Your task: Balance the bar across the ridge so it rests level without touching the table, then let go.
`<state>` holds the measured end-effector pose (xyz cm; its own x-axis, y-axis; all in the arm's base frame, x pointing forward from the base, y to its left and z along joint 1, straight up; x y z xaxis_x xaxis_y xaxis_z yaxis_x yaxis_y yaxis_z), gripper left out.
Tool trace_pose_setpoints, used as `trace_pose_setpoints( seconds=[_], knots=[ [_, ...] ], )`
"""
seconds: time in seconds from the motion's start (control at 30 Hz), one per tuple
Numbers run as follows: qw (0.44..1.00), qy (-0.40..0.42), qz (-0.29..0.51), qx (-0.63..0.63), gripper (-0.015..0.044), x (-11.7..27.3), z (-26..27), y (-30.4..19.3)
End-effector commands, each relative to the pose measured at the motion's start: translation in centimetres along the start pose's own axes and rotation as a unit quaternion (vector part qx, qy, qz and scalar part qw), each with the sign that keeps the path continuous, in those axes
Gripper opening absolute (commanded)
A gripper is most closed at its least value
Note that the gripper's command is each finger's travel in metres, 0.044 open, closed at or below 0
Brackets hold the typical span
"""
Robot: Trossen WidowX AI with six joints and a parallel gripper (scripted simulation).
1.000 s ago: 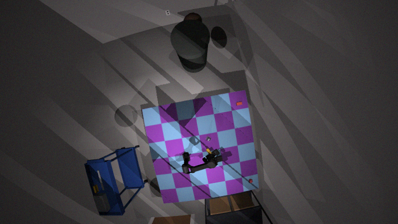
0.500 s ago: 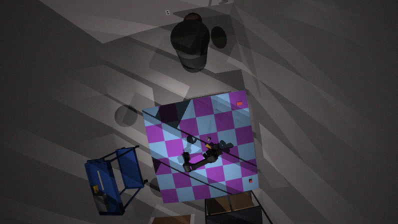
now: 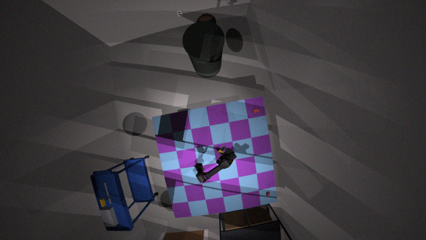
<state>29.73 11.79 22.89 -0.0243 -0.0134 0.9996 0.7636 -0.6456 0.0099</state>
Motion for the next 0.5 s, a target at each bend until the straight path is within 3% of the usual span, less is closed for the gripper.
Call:
trace_pose_setpoints(
  seconds=[0.0,0.47],
  knots=[
    [1.000,0.001,-0.002,0.013,0.0000,0.1,0.9,-1.0],
    [0.998,0.002,0.000,0.062,0.0000,0.0,3.2,-4.9]
  ],
)
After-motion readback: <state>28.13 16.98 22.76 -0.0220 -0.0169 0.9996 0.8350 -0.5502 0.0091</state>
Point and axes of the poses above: the point midway between the two fingers, 35 mm back from their tips, its own x axis back along the fingers, its own z axis across the jaws, y = z × x, the point moved 7 cm from there along x, back along the fingers, and after that the axes turned 10 degrees about x, right-handed, at the moved point
